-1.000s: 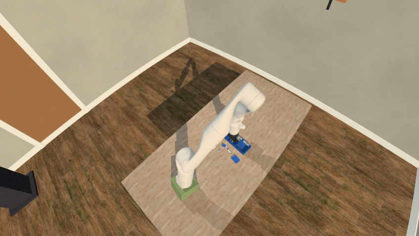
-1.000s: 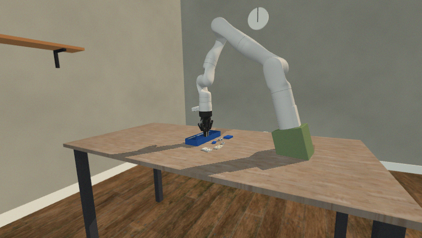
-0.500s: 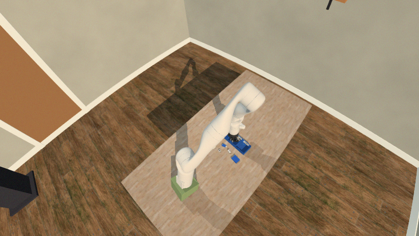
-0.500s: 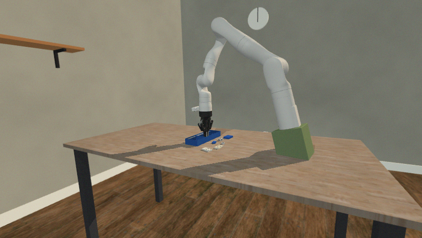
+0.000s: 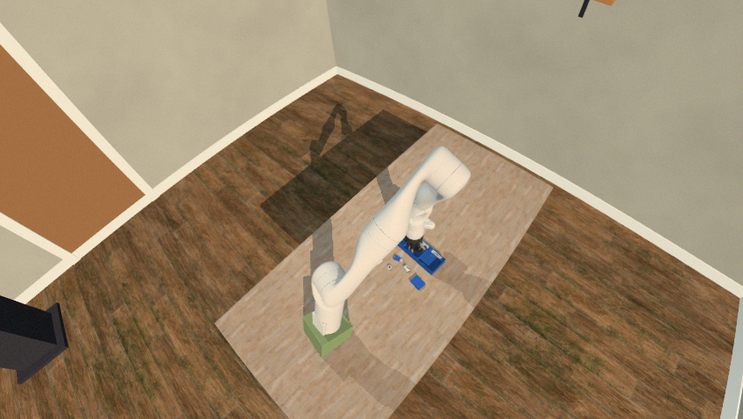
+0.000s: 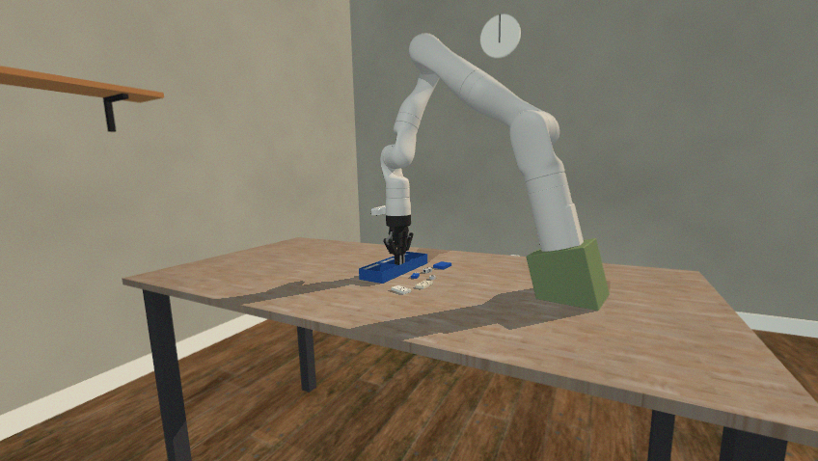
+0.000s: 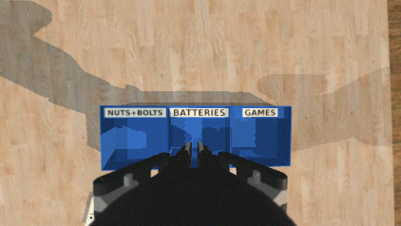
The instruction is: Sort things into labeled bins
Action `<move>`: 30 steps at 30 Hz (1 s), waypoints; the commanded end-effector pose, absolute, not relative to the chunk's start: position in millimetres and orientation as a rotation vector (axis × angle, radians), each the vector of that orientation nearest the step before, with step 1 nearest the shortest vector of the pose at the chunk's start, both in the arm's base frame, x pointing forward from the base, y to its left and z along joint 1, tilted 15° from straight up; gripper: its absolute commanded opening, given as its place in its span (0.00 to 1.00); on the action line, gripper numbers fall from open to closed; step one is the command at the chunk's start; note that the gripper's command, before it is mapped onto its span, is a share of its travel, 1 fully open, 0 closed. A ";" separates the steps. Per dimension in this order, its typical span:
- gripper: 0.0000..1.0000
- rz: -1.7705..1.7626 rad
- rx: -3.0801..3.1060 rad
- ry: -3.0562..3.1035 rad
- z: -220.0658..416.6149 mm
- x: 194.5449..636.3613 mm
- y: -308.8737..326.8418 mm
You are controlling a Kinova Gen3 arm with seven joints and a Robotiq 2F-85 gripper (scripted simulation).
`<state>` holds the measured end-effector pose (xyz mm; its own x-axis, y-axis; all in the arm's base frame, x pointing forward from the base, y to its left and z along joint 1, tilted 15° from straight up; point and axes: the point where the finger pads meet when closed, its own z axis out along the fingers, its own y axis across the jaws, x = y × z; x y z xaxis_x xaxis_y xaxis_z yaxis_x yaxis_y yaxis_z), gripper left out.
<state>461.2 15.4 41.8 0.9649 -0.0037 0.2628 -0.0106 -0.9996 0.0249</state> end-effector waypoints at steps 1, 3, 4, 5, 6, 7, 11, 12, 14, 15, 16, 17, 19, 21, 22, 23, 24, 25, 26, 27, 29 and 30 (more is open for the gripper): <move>0.09 0.416 3.089 -0.009 41.8 462.3 16.6; 0.09 0.416 3.089 -0.009 41.8 462.3 16.6; 0.09 0.416 3.089 -0.009 41.8 462.3 16.6; 0.09 0.416 3.089 -0.009 41.8 462.3 16.6; 0.09 0.416 3.089 -0.009 41.8 462.3 16.6; 0.09 0.416 3.089 -0.009 41.8 462.3 16.6; 0.09 0.416 3.089 -0.009 41.8 462.3 16.6; 0.09 0.416 3.091 -0.006 43.4 461.9 18.1; 0.09 0.413 3.086 -0.007 46.6 460.3 15.6; 0.09 0.412 3.086 -0.007 47.9 459.8 15.6; 0.09 0.412 3.086 -0.007 49.1 459.2 15.7; 0.09 0.411 3.086 -0.007 50.3 458.7 15.7; 0.09 0.410 3.086 -0.006 52.7 457.5 15.7; 0.09 0.410 3.086 -0.006 53.9 457.0 15.8; 0.09 0.410 3.086 -0.006 53.9 457.0 15.8; 0.09 0.410 3.086 -0.006 55.1 456.6 15.8; 0.09 0.409 3.086 -0.006 56.4 456.2 15.8; 0.09 0.409 3.086 -0.006 57.7 455.8 15.9; 0.09 0.409 3.086 -0.006 59.0 455.4 15.9; 0.09 0.409 3.086 -0.006 60.2 455.1 16.0; 0.09 0.409 3.086 -0.006 62.8 454.4 16.0; 0.09 0.409 3.086 -0.006 64.1 454.1 16.1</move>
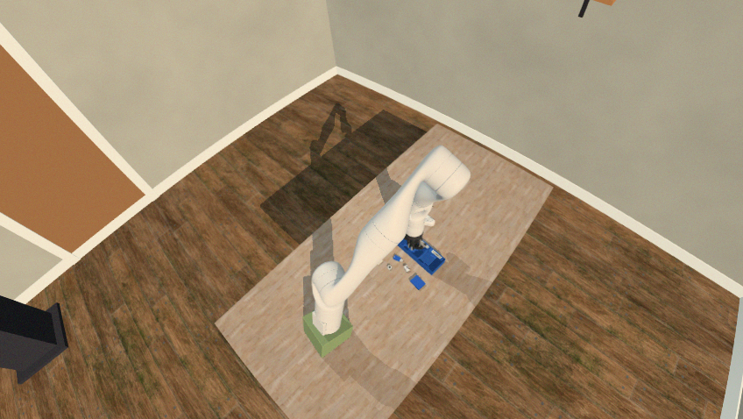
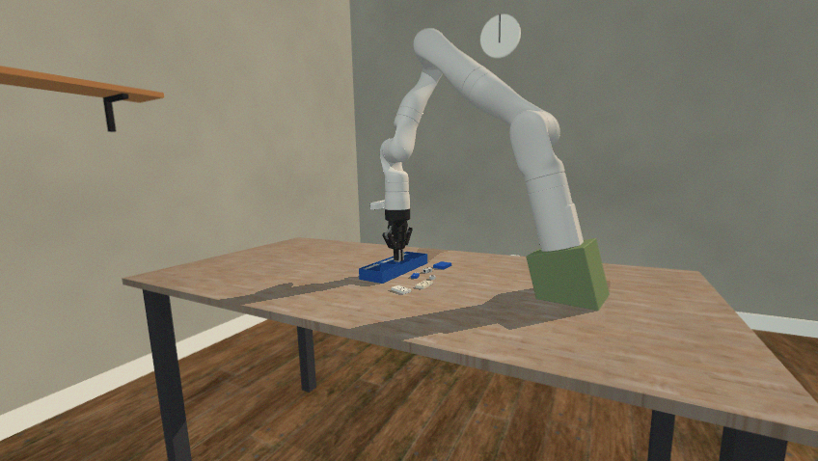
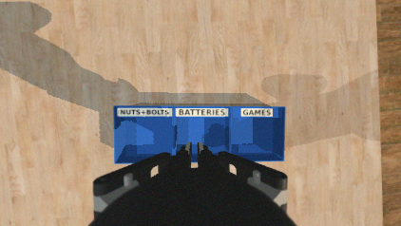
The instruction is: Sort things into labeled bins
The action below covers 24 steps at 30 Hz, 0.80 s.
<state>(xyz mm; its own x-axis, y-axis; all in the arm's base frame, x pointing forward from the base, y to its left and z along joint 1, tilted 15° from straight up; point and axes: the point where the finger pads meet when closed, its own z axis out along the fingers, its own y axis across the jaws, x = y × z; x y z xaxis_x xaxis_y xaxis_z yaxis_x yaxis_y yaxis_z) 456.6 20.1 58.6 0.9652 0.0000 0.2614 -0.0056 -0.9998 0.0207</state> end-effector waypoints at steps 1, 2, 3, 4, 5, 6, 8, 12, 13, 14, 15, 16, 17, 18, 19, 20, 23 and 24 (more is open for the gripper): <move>0.09 0.409 3.086 -0.006 65.4 453.7 16.1; 0.09 0.409 3.086 -0.006 66.7 453.4 16.2; 0.09 0.409 3.086 -0.006 68.0 453.0 16.2; 0.09 0.409 3.086 -0.006 69.3 452.7 16.3; 0.09 0.409 3.086 -0.006 70.6 452.3 16.3; 0.09 0.409 3.086 -0.006 71.2 452.2 16.3; 0.09 0.409 3.086 -0.005 75.0 451.0 16.4; 0.09 0.410 3.087 -0.006 86.2 448.5 16.8; 0.09 0.410 3.087 -0.006 86.3 448.6 16.9; 0.09 0.410 3.087 -0.006 86.3 448.7 16.9; 0.09 0.410 3.087 -0.006 86.2 448.5 16.9; 0.09 0.410 3.087 -0.006 86.2 448.6 16.9; 0.09 0.410 3.086 -0.008 86.1 448.6 16.1; 0.09 0.411 3.086 -0.009 86.1 448.8 15.9; 0.09 0.412 3.086 -0.007 86.2 449.1 16.1; 0.09 0.413 3.086 -0.008 86.2 449.2 16.2; 0.09 0.419 3.081 -0.017 85.9 452.1 30.4; 0.09 0.418 3.081 -0.016 85.4 452.1 35.4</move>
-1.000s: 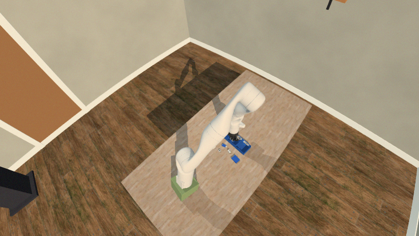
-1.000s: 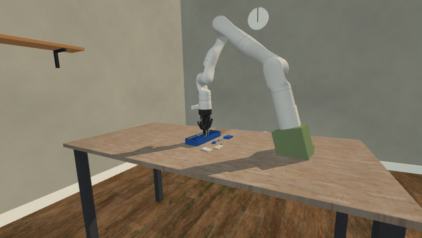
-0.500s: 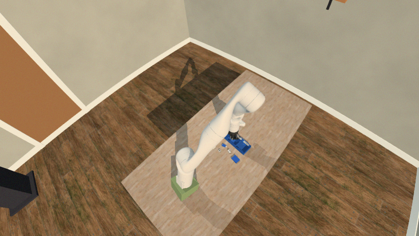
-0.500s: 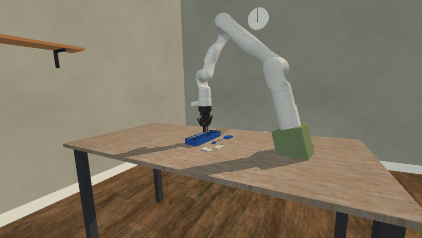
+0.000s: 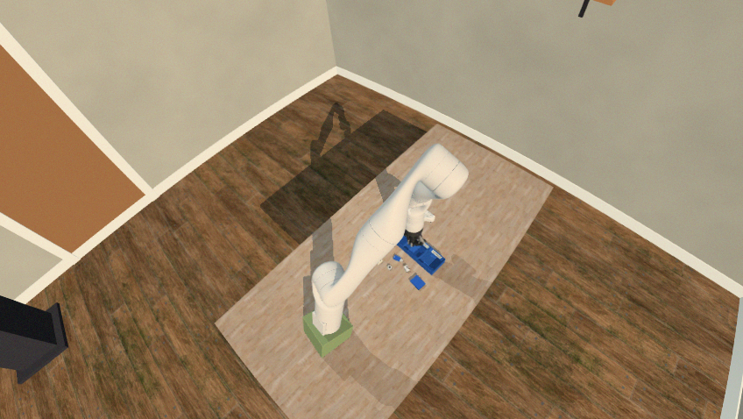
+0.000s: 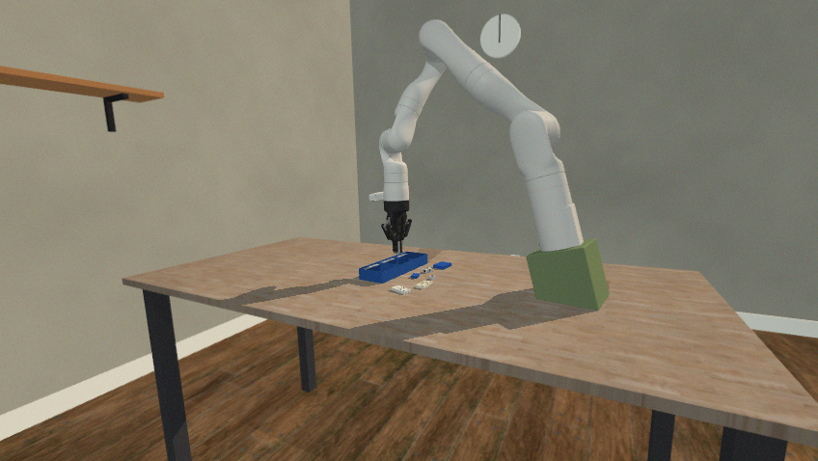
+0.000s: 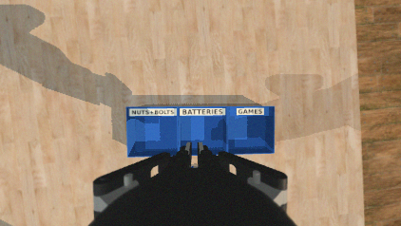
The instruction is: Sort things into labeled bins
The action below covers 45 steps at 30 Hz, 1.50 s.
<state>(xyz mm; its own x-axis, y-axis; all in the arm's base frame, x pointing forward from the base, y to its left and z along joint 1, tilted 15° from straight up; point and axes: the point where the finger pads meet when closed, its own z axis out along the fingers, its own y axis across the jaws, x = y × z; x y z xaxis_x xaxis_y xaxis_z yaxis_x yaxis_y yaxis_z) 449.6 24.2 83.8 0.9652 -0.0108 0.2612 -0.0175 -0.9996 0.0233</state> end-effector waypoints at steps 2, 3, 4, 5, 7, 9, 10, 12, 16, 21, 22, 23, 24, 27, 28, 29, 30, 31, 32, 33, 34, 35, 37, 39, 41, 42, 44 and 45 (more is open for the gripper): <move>0.09 0.418 3.081 -0.016 85.4 452.1 35.4; 0.09 0.417 3.082 -0.015 85.0 452.0 41.1; 0.09 0.416 3.082 -0.016 84.4 451.9 45.5; 0.09 0.415 3.082 -0.016 84.1 451.9 50.6; 0.09 0.416 3.083 -0.015 84.0 452.0 61.0; 0.09 0.416 3.083 -0.014 83.8 452.1 71.3; 0.09 0.417 3.083 -0.014 83.7 452.2 76.4; 0.09 0.417 3.083 -0.014 83.5 452.3 86.7; 0.09 0.418 3.085 -0.011 83.4 452.3 101.8; 0.09 0.417 3.084 -0.013 83.1 452.2 101.1; 0.09 0.416 3.083 -0.013 83.0 451.9 100.8; 0.09 0.422 3.091 -0.013 80.4 453.8 102.7; 0.09 0.423 3.093 -0.013 77.9 454.7 103.2; 0.09 0.423 3.093 -0.012 70.0 456.6 103.0; 0.09 0.423 3.093 -0.012 67.5 457.4 103.0; 0.09 0.423 3.093 -0.013 65.0 458.2 102.9; 0.09 0.424 3.093 -0.013 62.4 459.0 102.9; 0.09 0.424 3.093 -0.013 59.9 459.8 102.9; 0.09 0.424 3.093 -0.013 57.4 460.6 102.9; 0.09 0.424 3.093 -0.013 54.8 461.3 102.8; 0.09 0.424 3.093 -0.013 52.2 462.1 102.8; 0.09 0.424 3.093 -0.013 52.2 462.1 102.8; 0.09 0.423 3.093 -0.012 49.6 462.4 102.6; 0.09 0.424 3.093 -0.013 44.6 464.2 102.6; 0.09 0.424 3.093 -0.013 39.4 465.6 102.5; 0.09 0.423 3.093 -0.012 39.2 465.3 102.4; 0.09 0.422 3.093 -0.012 39.0 464.9 102.3; 0.09 0.422 3.094 -0.011 39.1 464.8 102.8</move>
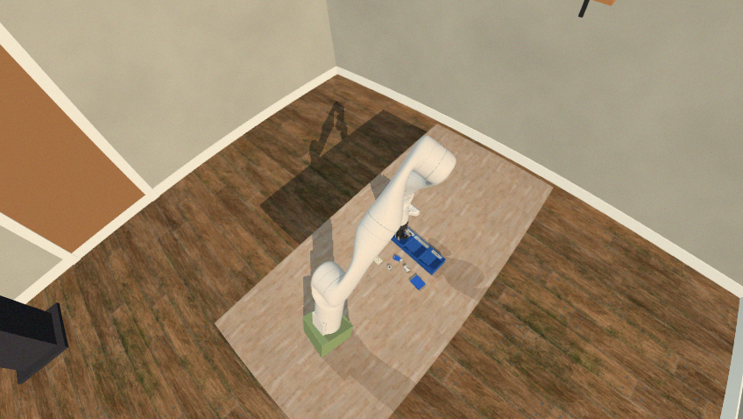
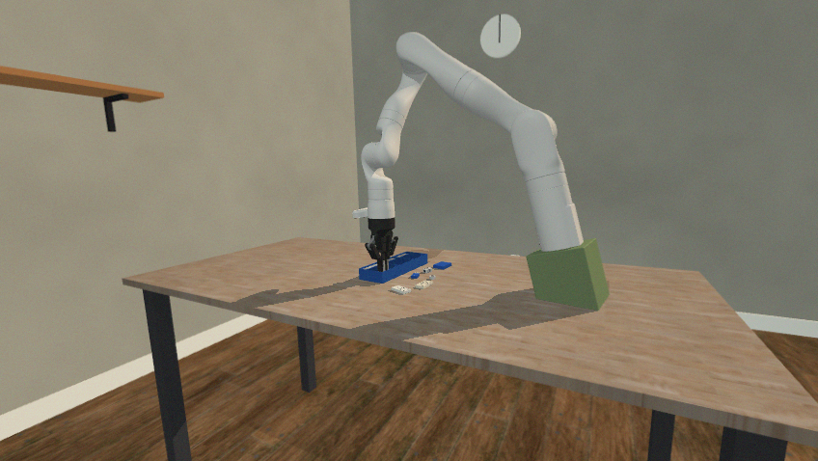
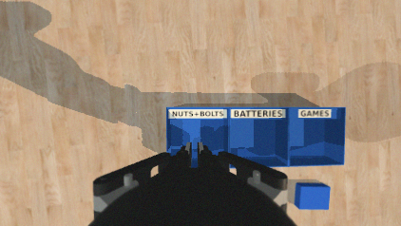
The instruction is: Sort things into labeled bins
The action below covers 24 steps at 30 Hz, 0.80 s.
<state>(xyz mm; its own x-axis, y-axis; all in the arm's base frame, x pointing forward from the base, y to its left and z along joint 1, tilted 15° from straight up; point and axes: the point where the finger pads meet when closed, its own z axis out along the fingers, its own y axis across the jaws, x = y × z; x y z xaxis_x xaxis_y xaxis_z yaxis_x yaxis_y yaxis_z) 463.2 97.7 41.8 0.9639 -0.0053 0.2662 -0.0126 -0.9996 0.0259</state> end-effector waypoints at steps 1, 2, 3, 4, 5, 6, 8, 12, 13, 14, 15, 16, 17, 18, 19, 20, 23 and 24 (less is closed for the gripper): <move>0.09 0.422 3.094 -0.010 39.2 464.6 103.1; 0.09 0.421 3.093 -0.010 39.1 464.4 103.0; 0.09 0.420 3.093 -0.008 39.2 464.1 102.9; 0.09 0.416 3.089 -0.009 39.9 463.1 100.7; 0.09 0.416 3.089 -0.009 39.9 463.1 100.7; 0.09 0.416 3.089 -0.009 39.9 463.1 100.7; 0.09 0.416 3.089 -0.009 39.9 463.1 100.7; 0.09 0.416 3.089 -0.009 39.9 463.1 100.7; 0.09 0.416 3.089 -0.009 39.9 463.1 100.7; 0.09 0.416 3.089 -0.009 39.9 463.1 100.7; 0.09 0.416 3.089 -0.009 39.9 463.1 100.7; 0.09 0.416 3.089 -0.009 39.9 463.1 100.7; 0.09 0.416 3.089 -0.009 39.9 463.1 100.7; 0.09 0.416 3.089 -0.009 39.9 463.1 100.7; 0.09 0.416 3.089 -0.009 39.9 463.1 100.7; 0.09 0.416 3.089 -0.009 39.9 463.1 100.7; 0.09 0.416 3.089 -0.009 39.9 463.1 100.7; 0.09 0.416 3.089 -0.009 39.9 463.1 100.7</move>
<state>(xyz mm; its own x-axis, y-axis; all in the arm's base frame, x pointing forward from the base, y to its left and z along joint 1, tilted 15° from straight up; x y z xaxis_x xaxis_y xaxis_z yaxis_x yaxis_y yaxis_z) 462.3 99.2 40.0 0.9647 -0.0035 0.2633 -0.0106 -0.9996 0.0253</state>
